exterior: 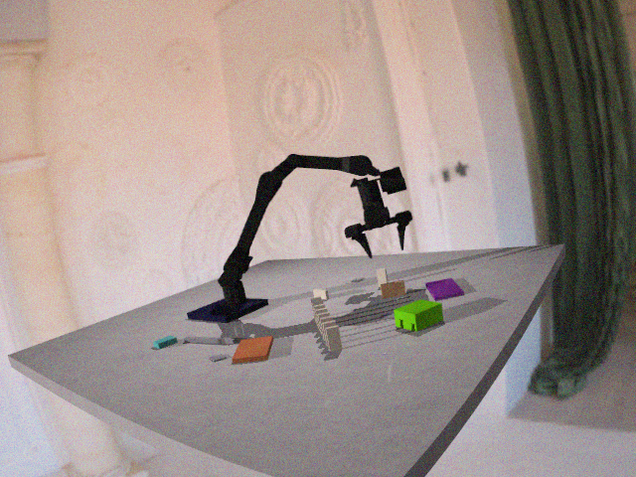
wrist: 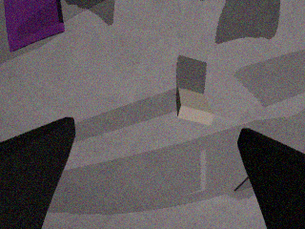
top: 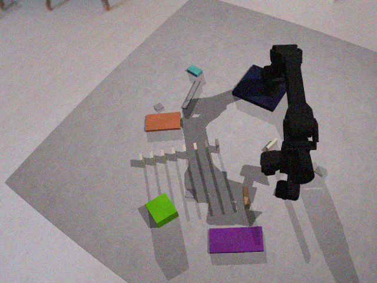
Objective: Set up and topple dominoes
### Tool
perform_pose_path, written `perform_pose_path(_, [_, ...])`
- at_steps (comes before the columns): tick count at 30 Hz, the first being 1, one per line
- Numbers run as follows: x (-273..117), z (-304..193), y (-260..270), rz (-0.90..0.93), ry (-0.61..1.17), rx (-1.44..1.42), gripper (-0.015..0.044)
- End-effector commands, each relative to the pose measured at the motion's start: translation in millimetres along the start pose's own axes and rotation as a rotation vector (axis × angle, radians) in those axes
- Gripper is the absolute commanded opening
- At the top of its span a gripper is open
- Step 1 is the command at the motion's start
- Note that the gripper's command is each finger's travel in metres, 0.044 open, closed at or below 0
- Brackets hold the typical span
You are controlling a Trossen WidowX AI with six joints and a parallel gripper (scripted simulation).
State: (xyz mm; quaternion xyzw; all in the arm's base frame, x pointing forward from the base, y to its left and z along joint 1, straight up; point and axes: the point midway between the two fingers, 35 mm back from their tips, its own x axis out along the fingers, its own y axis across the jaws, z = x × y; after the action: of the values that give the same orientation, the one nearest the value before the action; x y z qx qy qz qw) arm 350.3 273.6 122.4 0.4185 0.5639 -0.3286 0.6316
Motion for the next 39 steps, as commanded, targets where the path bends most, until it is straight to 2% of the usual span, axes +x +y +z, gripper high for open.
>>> perform_pose_path(1, [-17, -4, -18, -0.124, 0.016, 0.137, 0.0440])
perform_pose_path(10, [-12, -4, -18, -0.124, 0.016, 0.137, 0.0440])
perform_pose_path(20, [46, -5, -25, -0.124, 0.016, 0.137, 0.0440])
perform_pose_path(35, [63, -6, -28, -0.125, 0.016, 0.137, 0.0440])
perform_pose_path(39, [63, -6, -28, -0.125, 0.016, 0.137, 0.0335])
